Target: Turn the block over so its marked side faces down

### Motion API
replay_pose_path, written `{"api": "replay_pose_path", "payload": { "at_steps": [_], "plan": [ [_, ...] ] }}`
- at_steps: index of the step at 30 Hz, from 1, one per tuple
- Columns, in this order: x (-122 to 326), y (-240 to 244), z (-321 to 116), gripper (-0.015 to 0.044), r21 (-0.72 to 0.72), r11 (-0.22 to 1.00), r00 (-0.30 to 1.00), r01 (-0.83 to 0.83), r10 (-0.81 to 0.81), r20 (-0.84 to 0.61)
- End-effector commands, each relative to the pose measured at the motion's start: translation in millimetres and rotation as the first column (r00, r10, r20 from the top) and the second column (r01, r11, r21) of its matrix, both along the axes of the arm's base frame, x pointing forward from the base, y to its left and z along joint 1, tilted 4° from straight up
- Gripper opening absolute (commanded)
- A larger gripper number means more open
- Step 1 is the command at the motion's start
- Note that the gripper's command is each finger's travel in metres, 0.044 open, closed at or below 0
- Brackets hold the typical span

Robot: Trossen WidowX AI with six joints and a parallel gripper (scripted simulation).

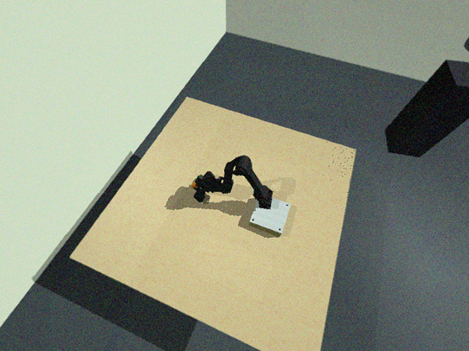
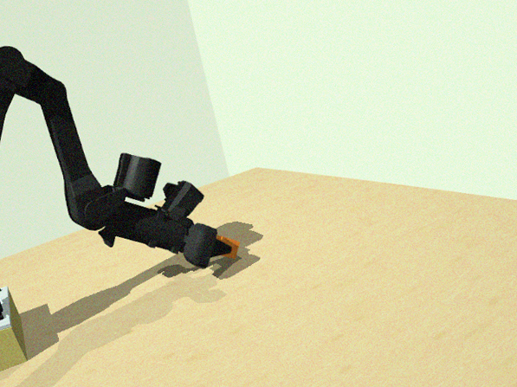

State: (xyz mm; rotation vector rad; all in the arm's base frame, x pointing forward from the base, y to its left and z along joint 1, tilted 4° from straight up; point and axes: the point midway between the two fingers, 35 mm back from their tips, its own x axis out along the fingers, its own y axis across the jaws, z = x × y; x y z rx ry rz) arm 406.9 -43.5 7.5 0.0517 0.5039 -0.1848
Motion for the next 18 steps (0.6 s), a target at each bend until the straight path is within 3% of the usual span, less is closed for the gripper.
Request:
{"api": "replay_pose_path", "payload": {
  "at_steps": [1,18],
  "plan": [
    [-6.4,-0.1,-0.1,0.0,-0.015,1.0,0.999,0.002,-0.002,0.049],
    [-9.3,0.2,3.6,0.0,-0.024,1.0,0.995,0.004,-0.002,0.095]
  ]
}}
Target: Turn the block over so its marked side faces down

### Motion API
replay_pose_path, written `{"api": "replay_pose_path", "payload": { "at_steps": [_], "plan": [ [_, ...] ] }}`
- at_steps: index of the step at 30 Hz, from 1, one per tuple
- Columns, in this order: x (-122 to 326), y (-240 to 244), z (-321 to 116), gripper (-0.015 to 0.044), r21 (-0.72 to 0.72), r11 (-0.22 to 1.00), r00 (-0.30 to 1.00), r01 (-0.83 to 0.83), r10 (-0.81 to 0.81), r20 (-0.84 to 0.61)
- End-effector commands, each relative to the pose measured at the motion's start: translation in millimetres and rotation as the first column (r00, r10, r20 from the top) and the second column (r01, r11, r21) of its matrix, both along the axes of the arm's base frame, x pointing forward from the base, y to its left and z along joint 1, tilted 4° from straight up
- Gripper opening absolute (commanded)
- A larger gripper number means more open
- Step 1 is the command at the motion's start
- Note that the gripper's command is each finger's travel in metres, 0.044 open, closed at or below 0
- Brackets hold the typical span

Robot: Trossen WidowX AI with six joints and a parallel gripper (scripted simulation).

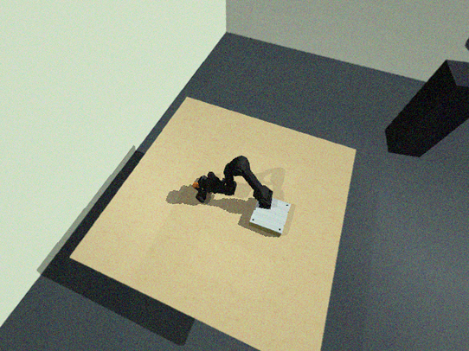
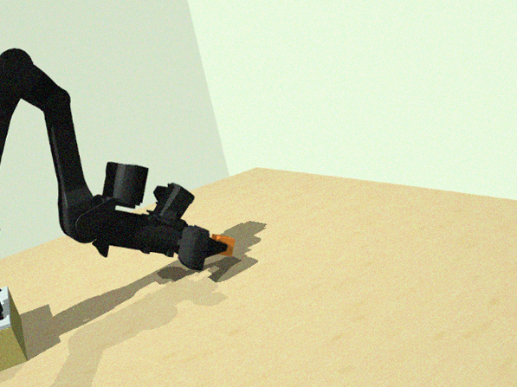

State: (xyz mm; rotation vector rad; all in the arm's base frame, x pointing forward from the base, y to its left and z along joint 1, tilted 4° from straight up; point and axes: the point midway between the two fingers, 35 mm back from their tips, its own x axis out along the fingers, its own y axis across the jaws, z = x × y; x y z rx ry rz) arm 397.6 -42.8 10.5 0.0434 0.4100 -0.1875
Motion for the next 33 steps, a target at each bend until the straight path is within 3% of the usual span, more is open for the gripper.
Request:
{"api": "replay_pose_path", "payload": {
  "at_steps": [1,4,21,33],
  "plan": [
    [0.0,-0.5,0.7,0.0,-0.006,1.0,1.0,0.001,-0.001,0.003],
    [0.0,-0.5,0.7,0.0,-0.006,1.0,1.0,0.001,-0.001,0.003],
    [0.0,-0.5,0.7,0.044,-0.006,1.0,1.0,0.001,-0.001,0.003],
    [0.0,-0.5,0.7,0.044,-0.006,1.0,1.0,0.001,-0.001,0.003]
  ]
}}
